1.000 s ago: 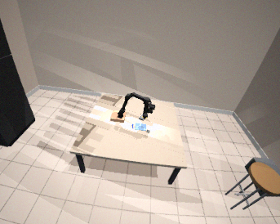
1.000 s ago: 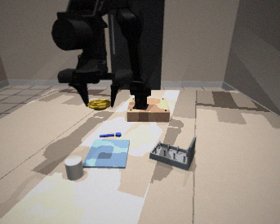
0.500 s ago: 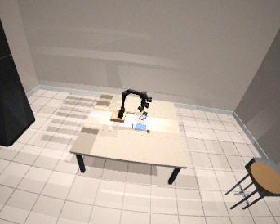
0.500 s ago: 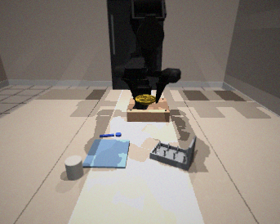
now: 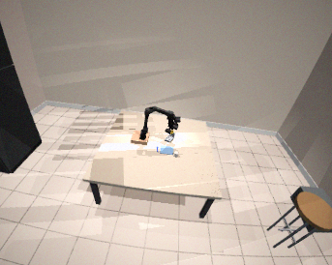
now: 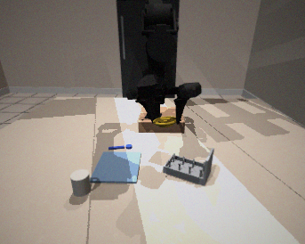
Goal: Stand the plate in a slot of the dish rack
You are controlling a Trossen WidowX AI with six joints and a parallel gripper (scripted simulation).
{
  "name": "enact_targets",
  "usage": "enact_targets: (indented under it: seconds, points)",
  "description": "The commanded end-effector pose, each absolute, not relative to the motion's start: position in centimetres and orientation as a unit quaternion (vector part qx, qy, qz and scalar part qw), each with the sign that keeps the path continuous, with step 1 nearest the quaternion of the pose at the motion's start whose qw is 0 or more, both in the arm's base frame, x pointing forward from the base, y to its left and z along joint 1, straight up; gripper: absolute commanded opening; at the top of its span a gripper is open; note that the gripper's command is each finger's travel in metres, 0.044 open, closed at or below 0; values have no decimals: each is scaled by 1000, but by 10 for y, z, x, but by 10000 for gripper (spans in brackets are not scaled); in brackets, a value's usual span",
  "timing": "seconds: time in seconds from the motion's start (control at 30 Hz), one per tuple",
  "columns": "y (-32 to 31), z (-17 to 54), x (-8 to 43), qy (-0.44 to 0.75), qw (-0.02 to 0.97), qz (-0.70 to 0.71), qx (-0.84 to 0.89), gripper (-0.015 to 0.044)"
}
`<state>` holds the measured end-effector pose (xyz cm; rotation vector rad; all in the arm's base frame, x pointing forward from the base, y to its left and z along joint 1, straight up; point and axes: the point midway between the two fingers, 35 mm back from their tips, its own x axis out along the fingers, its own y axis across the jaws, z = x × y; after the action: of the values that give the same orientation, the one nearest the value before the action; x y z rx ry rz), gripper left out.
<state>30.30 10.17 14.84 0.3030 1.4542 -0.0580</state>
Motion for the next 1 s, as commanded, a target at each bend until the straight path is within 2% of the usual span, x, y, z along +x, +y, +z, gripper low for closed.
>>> enact_targets:
  seconds: [0.0, 0.97]
  points:
    - [108, 130, 316, 658, 738, 0, 153, 0]
    - [124, 66, 393, 500, 801, 223, 245, 0]
